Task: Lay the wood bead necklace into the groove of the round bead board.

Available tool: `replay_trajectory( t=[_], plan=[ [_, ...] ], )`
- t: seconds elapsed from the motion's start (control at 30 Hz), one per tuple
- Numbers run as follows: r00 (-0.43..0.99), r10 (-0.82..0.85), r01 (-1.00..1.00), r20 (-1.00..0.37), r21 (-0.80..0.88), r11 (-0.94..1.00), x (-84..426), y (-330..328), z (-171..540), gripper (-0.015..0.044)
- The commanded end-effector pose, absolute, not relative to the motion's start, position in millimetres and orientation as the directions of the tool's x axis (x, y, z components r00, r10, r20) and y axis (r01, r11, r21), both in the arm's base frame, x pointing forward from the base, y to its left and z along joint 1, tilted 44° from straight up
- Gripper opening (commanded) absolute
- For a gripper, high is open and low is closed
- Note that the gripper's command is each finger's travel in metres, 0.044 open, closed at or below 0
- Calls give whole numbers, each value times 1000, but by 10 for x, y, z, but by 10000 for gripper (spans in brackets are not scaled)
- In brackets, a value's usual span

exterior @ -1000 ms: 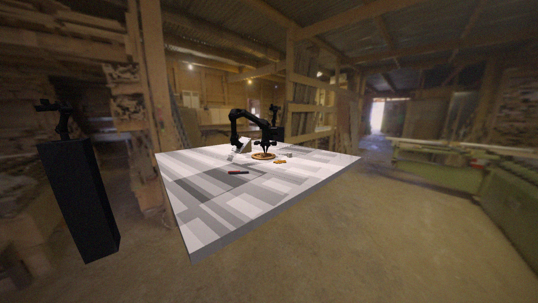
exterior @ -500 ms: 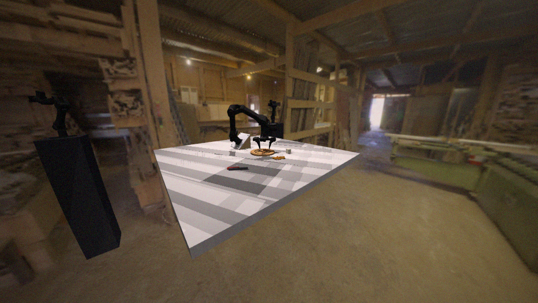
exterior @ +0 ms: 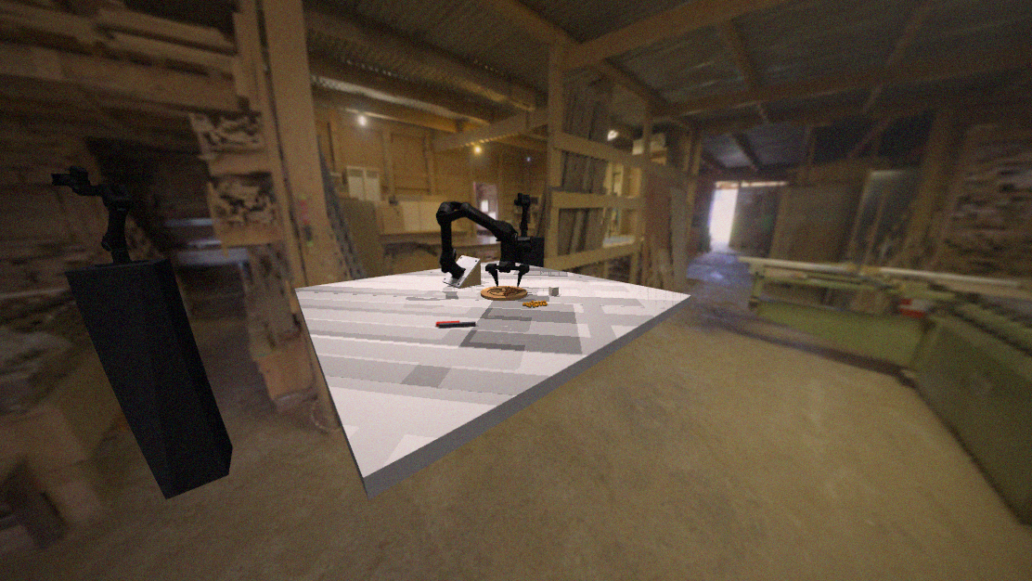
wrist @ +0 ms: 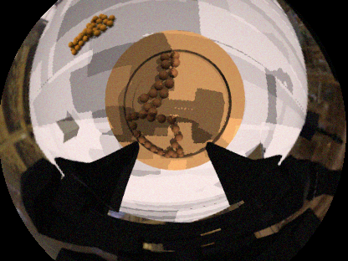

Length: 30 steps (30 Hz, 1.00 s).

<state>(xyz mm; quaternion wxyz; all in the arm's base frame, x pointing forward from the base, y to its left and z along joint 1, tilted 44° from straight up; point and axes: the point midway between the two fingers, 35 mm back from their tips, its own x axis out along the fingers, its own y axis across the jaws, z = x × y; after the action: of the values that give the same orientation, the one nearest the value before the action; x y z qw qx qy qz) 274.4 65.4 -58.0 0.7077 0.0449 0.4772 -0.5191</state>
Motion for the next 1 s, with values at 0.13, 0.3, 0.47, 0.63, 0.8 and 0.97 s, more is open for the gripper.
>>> replay_trajectory(
  t=[0.13, 0.3, 0.47, 0.63, 0.8, 0.97],
  plan=[
    [5, -691, 779, -723, -430, 456, 2743, 657, -578, 440],
    [5, -691, 770, -723, -438, 464, 2748, 661, -567, 414],
    [5, -691, 493, -723, -599, 630, 2848, 746, -277, 282],
    [5, -691, 443, -723, -618, 650, 2861, 758, -229, 151],
    [5, -691, 443, -723, -618, 649, 2863, 707, -282, 120],
    [9, -687, 446, -726, -612, 653, 2869, 708, -304, 120]
  ],
)
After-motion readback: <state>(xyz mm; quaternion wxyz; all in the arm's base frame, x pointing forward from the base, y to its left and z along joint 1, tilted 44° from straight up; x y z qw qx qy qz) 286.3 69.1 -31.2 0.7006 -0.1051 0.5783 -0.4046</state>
